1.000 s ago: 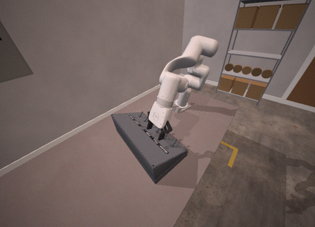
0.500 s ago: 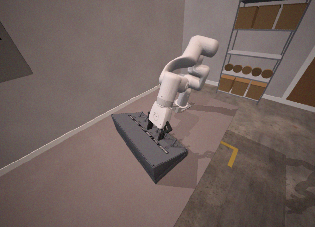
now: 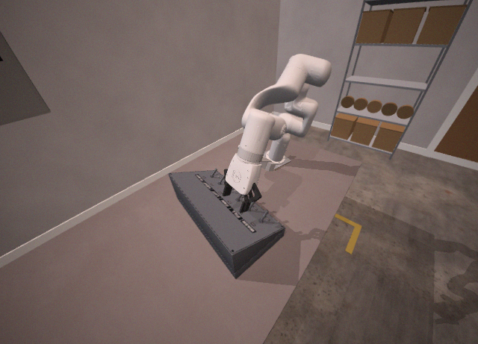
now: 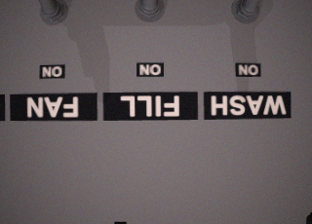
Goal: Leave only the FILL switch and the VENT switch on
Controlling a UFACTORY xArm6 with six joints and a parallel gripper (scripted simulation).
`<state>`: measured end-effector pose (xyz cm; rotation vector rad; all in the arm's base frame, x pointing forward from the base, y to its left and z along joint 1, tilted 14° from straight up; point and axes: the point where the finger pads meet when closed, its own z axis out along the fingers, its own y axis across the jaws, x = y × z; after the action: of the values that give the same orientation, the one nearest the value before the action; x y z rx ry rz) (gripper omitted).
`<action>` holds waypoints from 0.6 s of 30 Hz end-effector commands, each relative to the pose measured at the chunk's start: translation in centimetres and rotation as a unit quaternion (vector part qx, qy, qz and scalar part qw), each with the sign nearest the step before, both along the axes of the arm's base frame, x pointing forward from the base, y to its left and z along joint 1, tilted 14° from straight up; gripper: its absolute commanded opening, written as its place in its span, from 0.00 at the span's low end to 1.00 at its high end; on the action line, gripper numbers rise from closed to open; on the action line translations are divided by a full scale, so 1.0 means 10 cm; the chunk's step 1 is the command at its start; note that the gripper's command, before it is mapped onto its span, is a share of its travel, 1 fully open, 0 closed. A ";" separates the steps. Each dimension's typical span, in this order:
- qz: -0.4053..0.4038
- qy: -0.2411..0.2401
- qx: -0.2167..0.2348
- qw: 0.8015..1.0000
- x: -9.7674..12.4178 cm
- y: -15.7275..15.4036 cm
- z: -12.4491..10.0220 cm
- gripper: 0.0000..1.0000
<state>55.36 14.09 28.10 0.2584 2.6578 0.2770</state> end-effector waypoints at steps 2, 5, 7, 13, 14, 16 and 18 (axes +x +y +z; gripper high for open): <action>0.000 -0.002 0.001 1.000 0.01 0.00 0.02 1.00; 0.000 -0.002 0.001 1.000 0.01 -0.01 0.02 1.00; 0.000 -0.002 0.001 1.000 0.00 -0.03 0.02 1.00; 0.000 -0.002 0.001 1.000 -0.01 -0.15 -0.01 1.00; 0.000 -0.002 0.001 1.000 -0.02 -0.18 -0.02 1.00; 0.000 -0.002 0.001 1.000 -0.02 -0.18 -0.02 1.00; 0.000 -0.002 0.001 1.000 -0.03 -0.25 -0.04 1.00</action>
<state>55.11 12.33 27.66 0.2598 2.6581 0.2759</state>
